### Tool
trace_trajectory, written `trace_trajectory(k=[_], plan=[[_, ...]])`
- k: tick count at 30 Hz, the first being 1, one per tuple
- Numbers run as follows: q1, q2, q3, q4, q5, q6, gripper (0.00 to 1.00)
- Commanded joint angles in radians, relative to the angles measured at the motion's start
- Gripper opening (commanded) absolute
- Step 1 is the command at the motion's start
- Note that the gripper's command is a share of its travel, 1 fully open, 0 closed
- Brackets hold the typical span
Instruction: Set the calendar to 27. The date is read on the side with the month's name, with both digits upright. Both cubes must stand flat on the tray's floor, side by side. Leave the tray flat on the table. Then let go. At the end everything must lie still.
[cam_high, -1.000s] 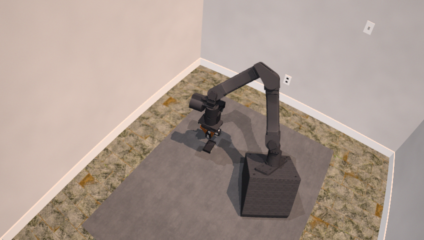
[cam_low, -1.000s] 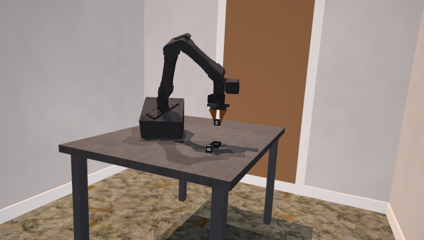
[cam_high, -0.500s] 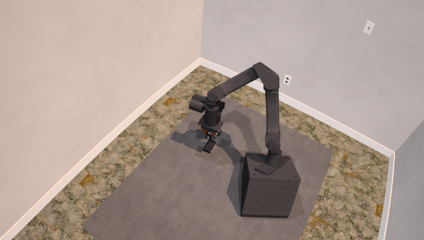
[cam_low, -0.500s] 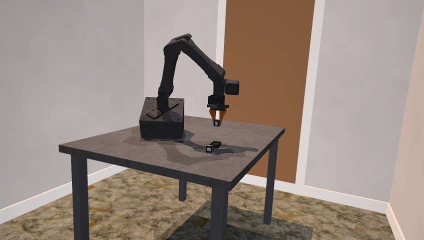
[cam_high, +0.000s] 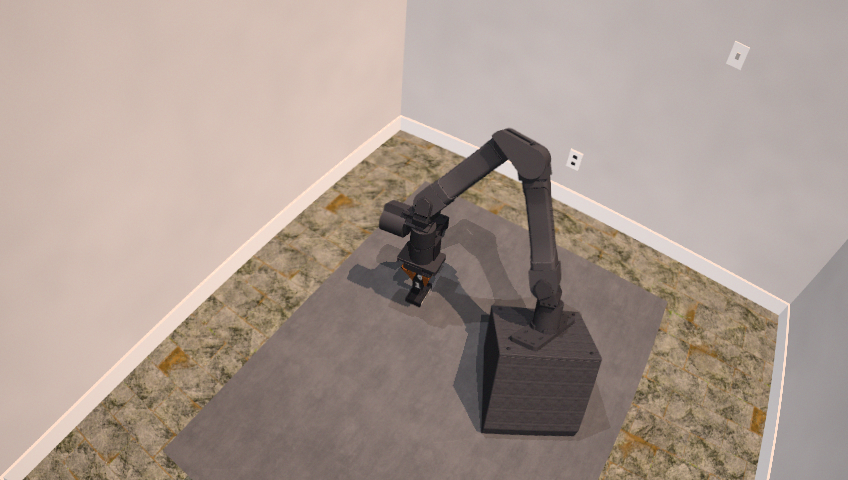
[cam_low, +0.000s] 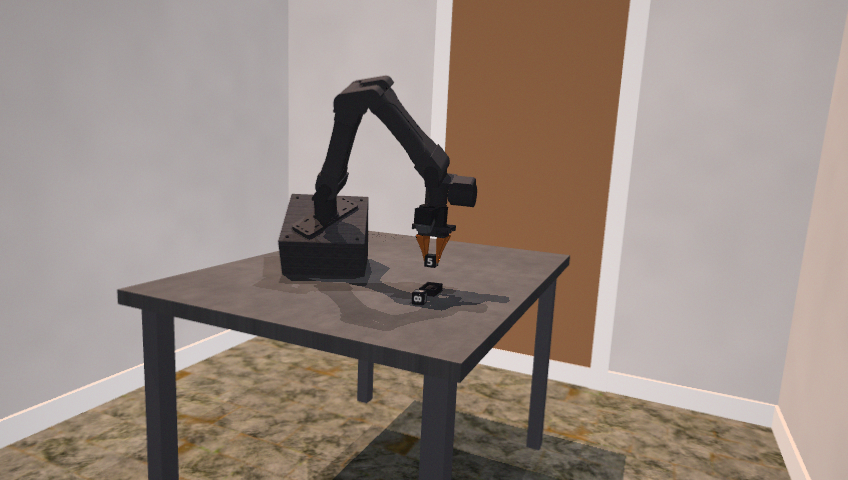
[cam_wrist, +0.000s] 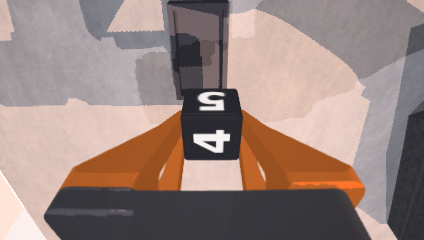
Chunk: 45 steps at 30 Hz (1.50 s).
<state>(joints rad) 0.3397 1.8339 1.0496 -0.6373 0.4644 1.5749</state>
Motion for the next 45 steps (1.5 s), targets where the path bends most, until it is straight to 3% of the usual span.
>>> trace_trajectory(k=[1, 12, 45], plan=[[-0.004, 0.011, -0.007, 0.059, 0.0, -0.027, 0.26], [-0.023, 0.043, -0.02, 0.114, -0.004, -0.049, 0.26], [-0.024, 0.044, -0.02, 0.116, -0.004, -0.049, 0.26]])
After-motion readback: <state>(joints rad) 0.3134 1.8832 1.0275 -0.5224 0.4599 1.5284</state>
